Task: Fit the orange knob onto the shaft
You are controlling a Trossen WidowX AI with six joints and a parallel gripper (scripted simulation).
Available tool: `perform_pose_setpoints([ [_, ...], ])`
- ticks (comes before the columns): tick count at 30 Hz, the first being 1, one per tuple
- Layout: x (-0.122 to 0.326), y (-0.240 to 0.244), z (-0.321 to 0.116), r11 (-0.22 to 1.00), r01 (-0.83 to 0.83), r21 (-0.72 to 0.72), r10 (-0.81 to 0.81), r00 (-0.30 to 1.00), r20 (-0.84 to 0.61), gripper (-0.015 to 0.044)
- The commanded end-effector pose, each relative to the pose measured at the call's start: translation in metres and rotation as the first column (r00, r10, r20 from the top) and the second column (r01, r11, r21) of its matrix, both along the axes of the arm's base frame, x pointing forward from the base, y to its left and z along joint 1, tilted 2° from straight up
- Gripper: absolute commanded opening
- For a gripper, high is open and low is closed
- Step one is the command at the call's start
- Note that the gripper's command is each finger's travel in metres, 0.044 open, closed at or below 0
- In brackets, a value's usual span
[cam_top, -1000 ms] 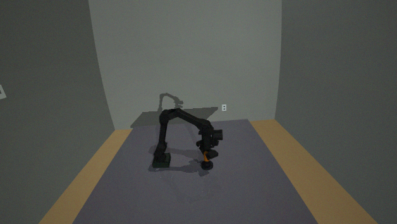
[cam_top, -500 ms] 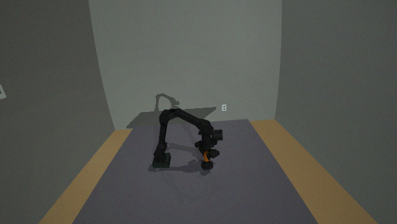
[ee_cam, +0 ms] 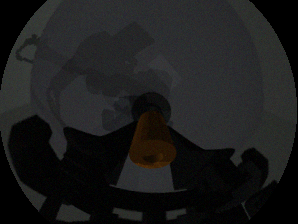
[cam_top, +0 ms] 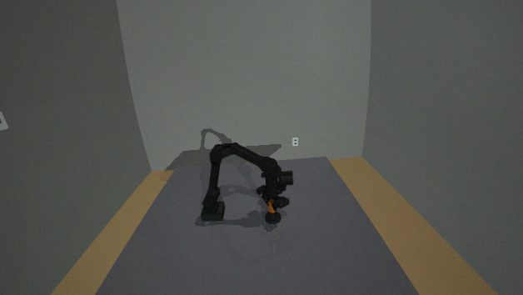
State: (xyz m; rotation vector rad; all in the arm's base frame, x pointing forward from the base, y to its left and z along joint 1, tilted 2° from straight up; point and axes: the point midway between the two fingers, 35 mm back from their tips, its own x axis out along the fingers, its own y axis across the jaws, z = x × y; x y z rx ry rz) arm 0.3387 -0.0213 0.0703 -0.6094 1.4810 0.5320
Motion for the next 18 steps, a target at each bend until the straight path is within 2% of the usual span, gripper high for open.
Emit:
perform_pose_setpoints([
  [1,0.0005,-0.0009,-0.0004,1.000,-0.003,-0.004,0.003,1.000,0.001,0.0000],
  [15,0.0017,-0.0006,0.0048,1.000,-0.003,-0.004,0.003,1.000,0.001,0.0000],
  [18,0.0019,-0.0005,0.0049,0.998,-0.057,-0.006,0.057,0.998,-0.002,0.0000],
])
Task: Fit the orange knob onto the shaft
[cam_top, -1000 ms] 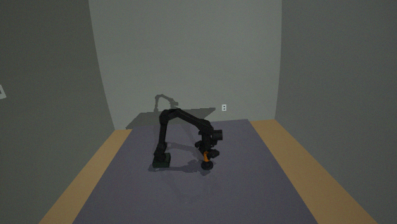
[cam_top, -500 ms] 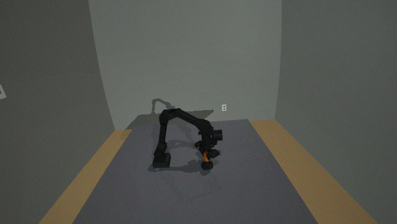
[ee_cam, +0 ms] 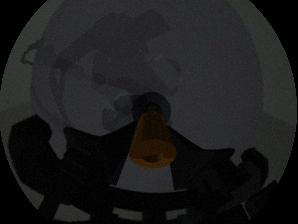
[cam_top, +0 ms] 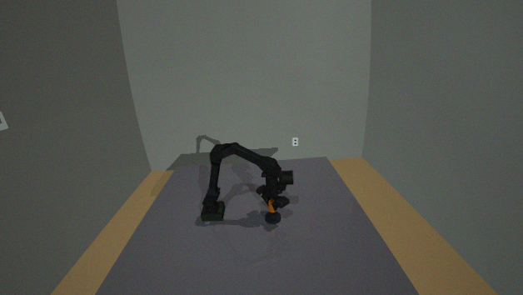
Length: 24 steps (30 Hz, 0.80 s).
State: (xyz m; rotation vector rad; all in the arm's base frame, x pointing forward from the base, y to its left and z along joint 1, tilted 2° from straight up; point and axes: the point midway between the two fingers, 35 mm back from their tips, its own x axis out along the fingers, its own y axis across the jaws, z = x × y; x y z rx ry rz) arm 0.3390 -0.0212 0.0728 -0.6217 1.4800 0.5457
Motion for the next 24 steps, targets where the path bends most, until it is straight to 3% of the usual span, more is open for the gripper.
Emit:
perform_pose_setpoints([
  [1,0.0018,-0.0005,0.0023,0.997,-0.072,-0.006,0.072,0.997,0.000,0.0000],
  [5,0.0019,-0.0004,0.0006,0.981,-0.195,-0.009,0.194,0.981,-0.006,0.0000],
  [24,-0.0003,-0.0008,-0.0028,0.981,-0.195,-0.009,0.194,0.981,-0.006,0.0000],
])
